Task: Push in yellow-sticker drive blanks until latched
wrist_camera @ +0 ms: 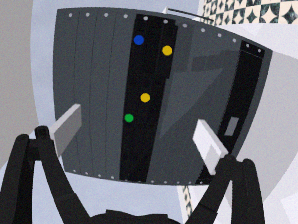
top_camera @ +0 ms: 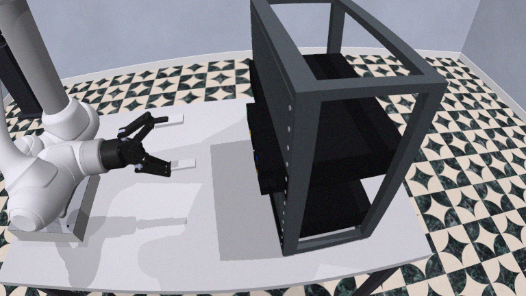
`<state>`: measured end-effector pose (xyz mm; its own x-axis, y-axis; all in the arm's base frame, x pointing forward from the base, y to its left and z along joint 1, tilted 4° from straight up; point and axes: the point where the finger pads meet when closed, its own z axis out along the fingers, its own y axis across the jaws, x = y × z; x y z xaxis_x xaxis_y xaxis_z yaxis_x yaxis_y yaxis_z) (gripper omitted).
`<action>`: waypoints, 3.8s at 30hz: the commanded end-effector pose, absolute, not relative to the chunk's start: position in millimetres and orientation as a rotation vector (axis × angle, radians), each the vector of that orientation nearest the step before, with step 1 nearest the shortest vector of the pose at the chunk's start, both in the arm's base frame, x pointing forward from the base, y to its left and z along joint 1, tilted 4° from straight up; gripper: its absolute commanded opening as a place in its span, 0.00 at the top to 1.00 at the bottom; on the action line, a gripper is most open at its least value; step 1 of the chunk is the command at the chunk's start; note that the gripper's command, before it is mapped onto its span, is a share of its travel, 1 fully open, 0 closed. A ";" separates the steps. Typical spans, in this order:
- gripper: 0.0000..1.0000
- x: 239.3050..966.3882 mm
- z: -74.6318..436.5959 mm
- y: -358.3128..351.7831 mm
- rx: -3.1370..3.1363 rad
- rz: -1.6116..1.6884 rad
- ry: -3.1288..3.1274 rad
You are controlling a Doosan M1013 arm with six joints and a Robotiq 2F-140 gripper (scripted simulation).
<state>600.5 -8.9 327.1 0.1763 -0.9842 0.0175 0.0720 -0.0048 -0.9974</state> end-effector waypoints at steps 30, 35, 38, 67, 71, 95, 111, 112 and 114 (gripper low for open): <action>0.00 689.7 342.4 76.3 -1.242 -1.121 1.022; 0.00 689.8 342.4 76.4 -1.242 -1.121 1.022; 0.00 689.8 342.4 76.4 -1.242 -1.121 1.022; 0.00 689.8 342.4 76.4 -1.242 -1.121 1.022; 0.00 689.8 342.4 76.4 -1.242 -1.121 1.022; 0.00 689.8 342.4 76.4 -1.242 -1.121 1.022; 0.00 689.8 342.4 76.4 -1.242 -1.121 1.022; 0.00 689.8 342.4 76.4 -1.242 -1.121 1.022; 0.00 689.8 342.4 76.4 -1.242 -1.121 1.022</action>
